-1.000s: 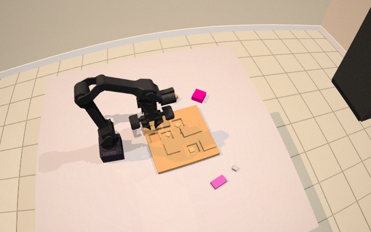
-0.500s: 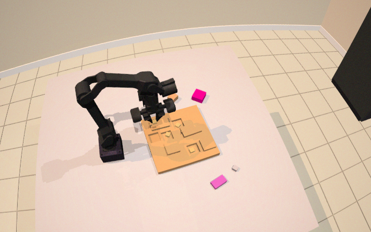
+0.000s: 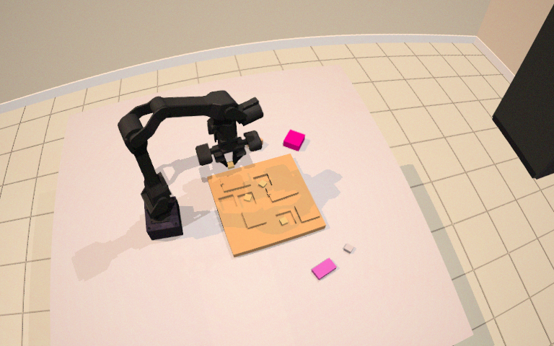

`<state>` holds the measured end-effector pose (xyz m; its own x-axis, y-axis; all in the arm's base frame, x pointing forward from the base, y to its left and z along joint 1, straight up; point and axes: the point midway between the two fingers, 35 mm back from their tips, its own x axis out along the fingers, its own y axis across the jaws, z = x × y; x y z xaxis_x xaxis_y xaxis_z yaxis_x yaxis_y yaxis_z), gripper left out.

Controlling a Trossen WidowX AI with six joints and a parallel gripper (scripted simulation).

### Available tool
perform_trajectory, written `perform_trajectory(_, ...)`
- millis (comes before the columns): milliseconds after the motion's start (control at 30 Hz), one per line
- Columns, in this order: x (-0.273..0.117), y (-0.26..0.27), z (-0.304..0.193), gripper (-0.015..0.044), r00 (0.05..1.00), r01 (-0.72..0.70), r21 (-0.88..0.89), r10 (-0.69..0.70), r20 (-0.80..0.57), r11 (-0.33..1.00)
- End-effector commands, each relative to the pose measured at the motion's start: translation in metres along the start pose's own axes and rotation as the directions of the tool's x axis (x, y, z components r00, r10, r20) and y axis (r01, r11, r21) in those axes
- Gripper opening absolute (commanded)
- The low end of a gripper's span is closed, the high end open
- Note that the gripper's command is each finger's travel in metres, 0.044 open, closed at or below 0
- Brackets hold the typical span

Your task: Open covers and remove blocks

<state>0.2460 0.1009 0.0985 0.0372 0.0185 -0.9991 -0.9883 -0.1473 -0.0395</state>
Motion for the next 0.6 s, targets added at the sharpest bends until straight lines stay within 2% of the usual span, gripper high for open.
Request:
perform_trajectory(0, 0.002, -0.005, 0.014, 0.008, 1.0, -0.009, 0.004, 0.009, -0.006, 1.0)
perform_trajectory(567, 0.003, -0.015, 0.075, 0.008, 1.0, -0.008, 0.004, 0.008, 0.0, 1.0)
